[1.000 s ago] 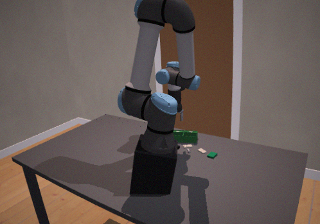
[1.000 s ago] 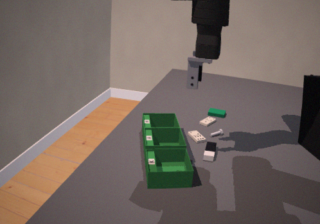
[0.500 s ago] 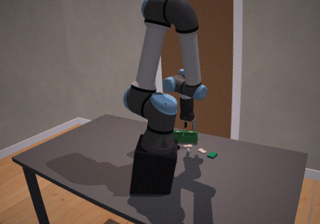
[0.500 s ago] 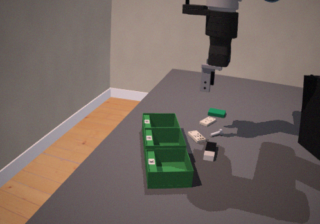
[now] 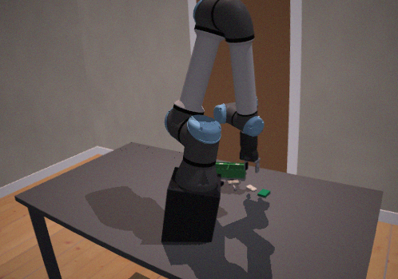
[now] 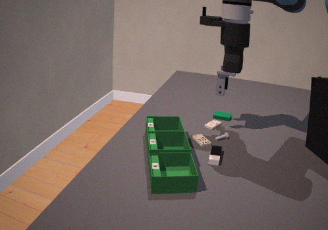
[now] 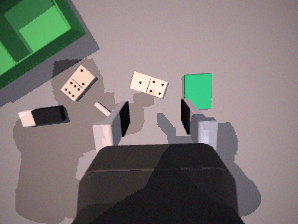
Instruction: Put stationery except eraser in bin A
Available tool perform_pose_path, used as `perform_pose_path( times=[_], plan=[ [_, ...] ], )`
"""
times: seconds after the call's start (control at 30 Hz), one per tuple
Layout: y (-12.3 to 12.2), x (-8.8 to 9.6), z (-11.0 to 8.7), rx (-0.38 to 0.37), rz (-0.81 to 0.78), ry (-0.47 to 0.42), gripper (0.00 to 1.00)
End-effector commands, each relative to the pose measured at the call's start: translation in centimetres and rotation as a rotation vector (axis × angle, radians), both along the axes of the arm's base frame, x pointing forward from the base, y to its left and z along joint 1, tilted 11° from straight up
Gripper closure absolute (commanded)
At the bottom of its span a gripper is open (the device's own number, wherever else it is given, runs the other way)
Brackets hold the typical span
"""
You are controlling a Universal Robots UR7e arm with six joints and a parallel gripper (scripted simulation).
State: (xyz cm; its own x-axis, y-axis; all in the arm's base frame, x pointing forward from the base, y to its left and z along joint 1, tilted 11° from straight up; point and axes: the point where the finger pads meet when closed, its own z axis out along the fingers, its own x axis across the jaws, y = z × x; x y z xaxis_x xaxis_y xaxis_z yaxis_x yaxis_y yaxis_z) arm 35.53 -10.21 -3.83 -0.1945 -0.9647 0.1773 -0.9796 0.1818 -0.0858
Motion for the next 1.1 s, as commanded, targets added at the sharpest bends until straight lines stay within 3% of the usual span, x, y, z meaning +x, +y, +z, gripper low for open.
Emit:
perform_pose_path(
  times=[0.0, 0.23, 1.07],
  plan=[
    [-4.7, -1.0, -0.9, 0.012, 0.025, -0.019, 0.0],
    [-8.8, -1.8, -1.3, 0.007, 0.025, -0.023, 0.0],
    [-6.4, -1.3, -1.7, 0.011, 0.027, -0.019, 0.0]
  ],
)
